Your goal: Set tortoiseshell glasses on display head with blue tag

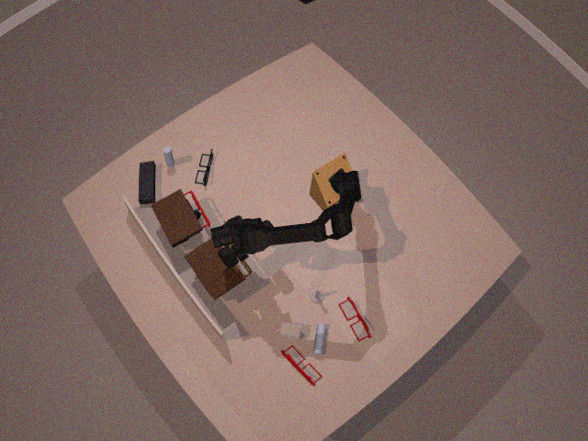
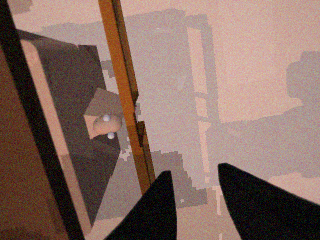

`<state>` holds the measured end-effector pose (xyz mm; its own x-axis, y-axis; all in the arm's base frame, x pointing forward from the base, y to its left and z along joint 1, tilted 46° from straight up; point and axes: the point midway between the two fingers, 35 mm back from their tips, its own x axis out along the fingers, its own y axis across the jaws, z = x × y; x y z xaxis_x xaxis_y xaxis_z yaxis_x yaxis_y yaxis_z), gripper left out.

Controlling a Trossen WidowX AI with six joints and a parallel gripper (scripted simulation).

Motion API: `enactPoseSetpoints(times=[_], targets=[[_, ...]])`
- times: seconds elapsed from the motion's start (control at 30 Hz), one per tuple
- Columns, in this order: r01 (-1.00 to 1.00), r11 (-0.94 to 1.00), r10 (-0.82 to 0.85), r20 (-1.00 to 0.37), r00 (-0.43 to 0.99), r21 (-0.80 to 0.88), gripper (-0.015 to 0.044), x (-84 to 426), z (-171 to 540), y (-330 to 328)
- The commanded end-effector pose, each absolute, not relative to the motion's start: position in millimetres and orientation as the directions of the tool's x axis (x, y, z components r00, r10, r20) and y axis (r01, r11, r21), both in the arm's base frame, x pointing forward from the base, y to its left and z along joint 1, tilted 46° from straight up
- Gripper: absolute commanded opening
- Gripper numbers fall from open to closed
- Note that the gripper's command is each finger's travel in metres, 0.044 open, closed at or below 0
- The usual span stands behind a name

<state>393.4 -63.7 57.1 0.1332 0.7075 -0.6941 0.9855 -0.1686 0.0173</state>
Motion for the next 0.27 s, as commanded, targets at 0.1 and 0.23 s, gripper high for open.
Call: enactPoseSetpoints(times=[0.1,0.23], targets=[[0.985,-0.168,0.702,-0.698,0.143,0.032,0.0107,378.0,63.1,-65.5],[0.985,-0.168,0.702,-0.698,0.142,0.031,0.0107,360.2,68.1,-68.6]])
